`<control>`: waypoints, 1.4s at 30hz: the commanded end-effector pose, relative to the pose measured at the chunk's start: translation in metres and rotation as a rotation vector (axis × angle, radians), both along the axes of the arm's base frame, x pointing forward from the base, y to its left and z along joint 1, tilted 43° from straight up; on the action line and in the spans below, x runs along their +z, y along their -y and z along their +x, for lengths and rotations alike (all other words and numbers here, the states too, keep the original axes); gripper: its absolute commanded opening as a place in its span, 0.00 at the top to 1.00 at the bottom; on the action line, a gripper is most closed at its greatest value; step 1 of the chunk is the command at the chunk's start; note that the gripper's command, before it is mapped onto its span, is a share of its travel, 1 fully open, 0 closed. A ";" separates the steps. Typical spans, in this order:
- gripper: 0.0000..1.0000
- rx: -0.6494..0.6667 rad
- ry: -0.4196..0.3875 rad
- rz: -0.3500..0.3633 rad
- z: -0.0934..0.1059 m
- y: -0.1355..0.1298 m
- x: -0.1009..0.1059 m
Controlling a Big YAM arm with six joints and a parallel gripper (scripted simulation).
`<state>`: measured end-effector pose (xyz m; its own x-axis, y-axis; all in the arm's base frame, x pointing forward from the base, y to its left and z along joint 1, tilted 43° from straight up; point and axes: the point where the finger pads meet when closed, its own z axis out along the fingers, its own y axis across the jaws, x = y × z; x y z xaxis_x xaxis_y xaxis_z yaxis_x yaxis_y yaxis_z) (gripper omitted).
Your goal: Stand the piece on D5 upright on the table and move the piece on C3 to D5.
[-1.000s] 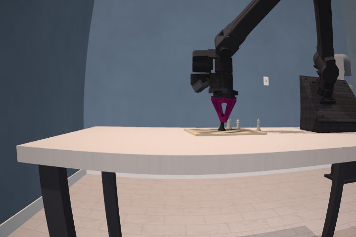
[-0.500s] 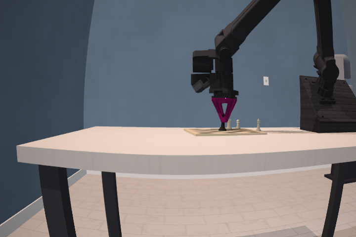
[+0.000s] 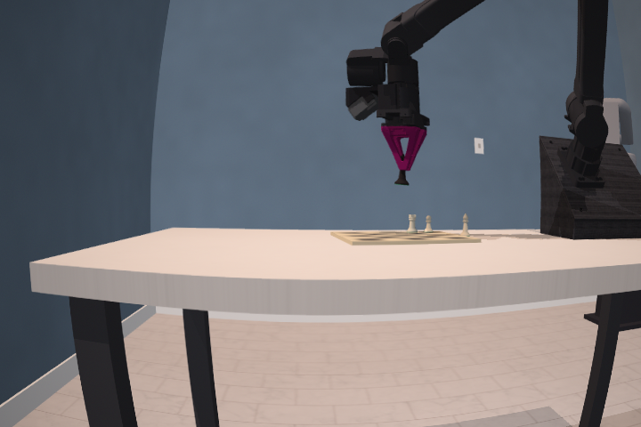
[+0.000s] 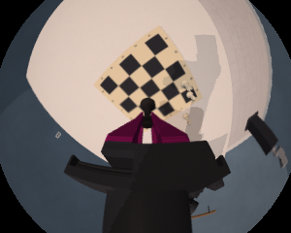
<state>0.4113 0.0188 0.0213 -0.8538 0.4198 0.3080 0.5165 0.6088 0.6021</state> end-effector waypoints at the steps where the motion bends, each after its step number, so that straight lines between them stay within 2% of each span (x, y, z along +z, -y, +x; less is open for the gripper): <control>1: 1.00 0.013 0.036 -0.009 0.015 0.018 0.011; 4: 1.00 0.013 0.065 -0.018 0.018 0.023 0.027; 9: 1.00 0.024 0.061 -0.015 0.016 0.018 0.023; 15: 1.00 0.024 0.061 -0.016 0.018 0.014 0.027; 17: 1.00 0.010 0.034 -0.009 0.023 -0.004 0.041; 19: 1.00 -0.032 -0.002 0.000 0.032 -0.027 0.063; 23: 1.00 -0.071 -0.038 0.005 0.038 -0.050 0.086; 24: 1.00 -0.072 -0.026 0.003 0.041 -0.050 0.086; 25: 1.00 -0.072 -0.052 0.005 0.041 -0.050 0.074; 26: 1.00 -0.074 -0.055 0.005 0.041 -0.049 0.073; 27: 1.00 -0.109 -0.055 0.006 0.043 -0.034 0.073; 28: 1.00 -0.108 -0.099 0.010 0.025 -0.036 0.059; 32: 1.00 -0.108 -0.113 0.011 0.022 -0.037 0.059; 33: 1.00 -0.082 -0.098 0.009 0.024 -0.048 0.059; 37: 1.00 -0.079 -0.092 0.009 0.024 -0.049 0.061; 42: 1.00 -0.073 -0.092 0.006 0.025 -0.055 0.055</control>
